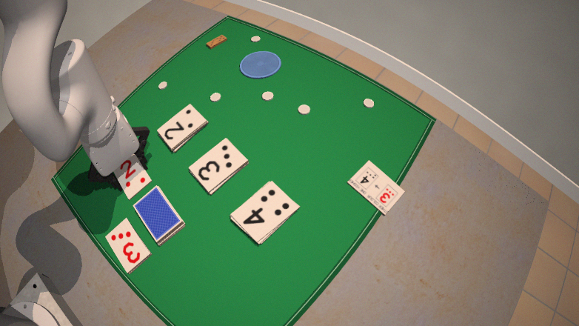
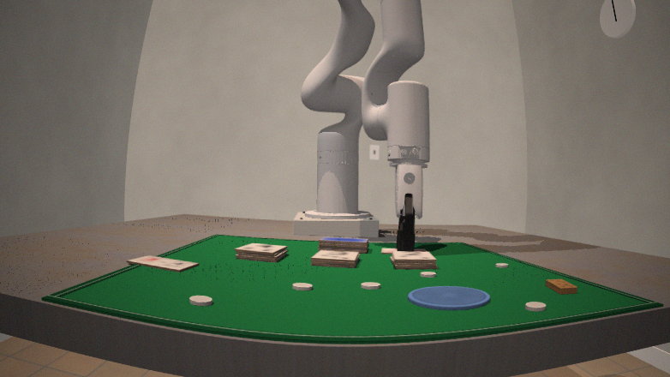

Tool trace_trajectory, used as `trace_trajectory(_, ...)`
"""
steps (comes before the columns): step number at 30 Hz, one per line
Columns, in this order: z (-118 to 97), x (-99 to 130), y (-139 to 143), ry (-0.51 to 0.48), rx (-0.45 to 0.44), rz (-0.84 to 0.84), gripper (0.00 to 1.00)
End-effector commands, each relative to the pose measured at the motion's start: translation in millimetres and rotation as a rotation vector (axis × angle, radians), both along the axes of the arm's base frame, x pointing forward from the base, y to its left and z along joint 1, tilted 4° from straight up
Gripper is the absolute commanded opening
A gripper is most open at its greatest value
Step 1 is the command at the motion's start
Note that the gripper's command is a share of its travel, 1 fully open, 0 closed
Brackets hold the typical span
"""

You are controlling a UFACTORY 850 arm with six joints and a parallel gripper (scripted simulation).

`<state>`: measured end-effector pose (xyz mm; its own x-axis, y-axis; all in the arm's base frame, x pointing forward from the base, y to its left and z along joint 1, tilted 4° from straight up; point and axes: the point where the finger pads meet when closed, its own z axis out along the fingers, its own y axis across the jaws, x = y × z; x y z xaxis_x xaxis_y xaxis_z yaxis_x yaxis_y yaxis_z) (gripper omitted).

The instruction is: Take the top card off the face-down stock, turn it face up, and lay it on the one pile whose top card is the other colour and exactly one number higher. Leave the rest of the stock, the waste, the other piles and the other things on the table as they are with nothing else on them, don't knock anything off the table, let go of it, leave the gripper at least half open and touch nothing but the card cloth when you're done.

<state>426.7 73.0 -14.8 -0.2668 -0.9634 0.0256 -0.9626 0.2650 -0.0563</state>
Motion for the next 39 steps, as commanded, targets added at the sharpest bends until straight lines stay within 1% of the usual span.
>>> trace_trajectory(1,0.1,0.2,0.2,0.000,0.000,0.000,0.72)
trace_trajectory(16,0.1,0.2,0.2,0.000,0.000,0.000,0.71)
trace_trajectory(17,0.1,0.2,0.2,0.000,0.000,0.000,0.66)
trace_trajectory(25,0.1,0.2,0.2,0.000,0.000,0.000,0.66)
trace_trajectory(26,0.1,0.2,0.2,0.000,0.000,0.000,0.60)
trace_trajectory(36,0.1,0.2,0.2,0.000,0.000,0.000,0.60)
trace_trajectory(37,0.1,0.2,0.2,0.000,0.000,0.000,0.53)
trace_trajectory(39,0.1,0.2,0.2,0.000,0.000,0.000,0.53)
